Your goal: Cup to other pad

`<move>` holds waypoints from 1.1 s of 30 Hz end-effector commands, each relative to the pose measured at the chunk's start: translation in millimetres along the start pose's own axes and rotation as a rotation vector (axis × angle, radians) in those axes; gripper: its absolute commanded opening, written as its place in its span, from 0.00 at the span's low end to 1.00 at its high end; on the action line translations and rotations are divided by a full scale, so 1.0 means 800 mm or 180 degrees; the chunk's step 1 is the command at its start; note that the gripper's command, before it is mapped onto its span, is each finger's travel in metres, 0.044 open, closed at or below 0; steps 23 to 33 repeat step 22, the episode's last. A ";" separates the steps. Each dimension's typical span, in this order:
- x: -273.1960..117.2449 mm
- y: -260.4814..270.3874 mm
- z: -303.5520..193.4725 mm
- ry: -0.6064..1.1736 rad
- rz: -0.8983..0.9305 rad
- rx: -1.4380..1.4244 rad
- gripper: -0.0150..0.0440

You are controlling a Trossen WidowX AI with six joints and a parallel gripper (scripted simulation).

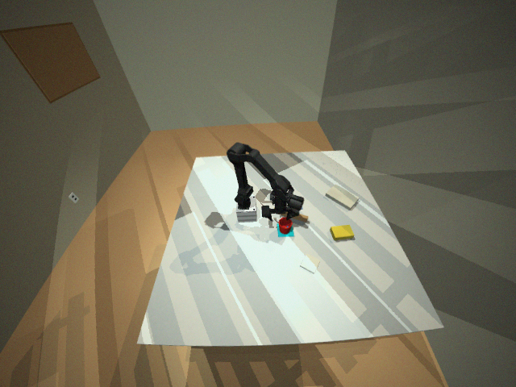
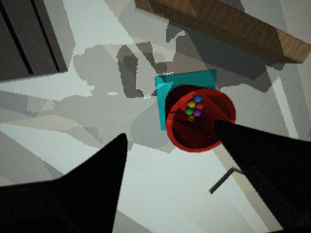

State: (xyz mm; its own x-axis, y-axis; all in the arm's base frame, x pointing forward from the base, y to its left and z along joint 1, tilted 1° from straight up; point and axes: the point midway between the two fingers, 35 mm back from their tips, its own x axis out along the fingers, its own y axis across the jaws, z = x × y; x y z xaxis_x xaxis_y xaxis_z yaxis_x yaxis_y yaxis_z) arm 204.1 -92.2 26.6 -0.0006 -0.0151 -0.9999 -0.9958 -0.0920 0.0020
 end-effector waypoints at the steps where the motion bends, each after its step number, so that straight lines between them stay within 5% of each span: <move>1: -0.015 -0.004 -0.002 0.0019 -0.0031 0.0003 1.00; 13: -0.078 0.002 0.002 0.0036 -0.0043 0.0012 1.00; 33: -0.073 0.003 0.004 0.0017 -0.0033 0.0000 1.00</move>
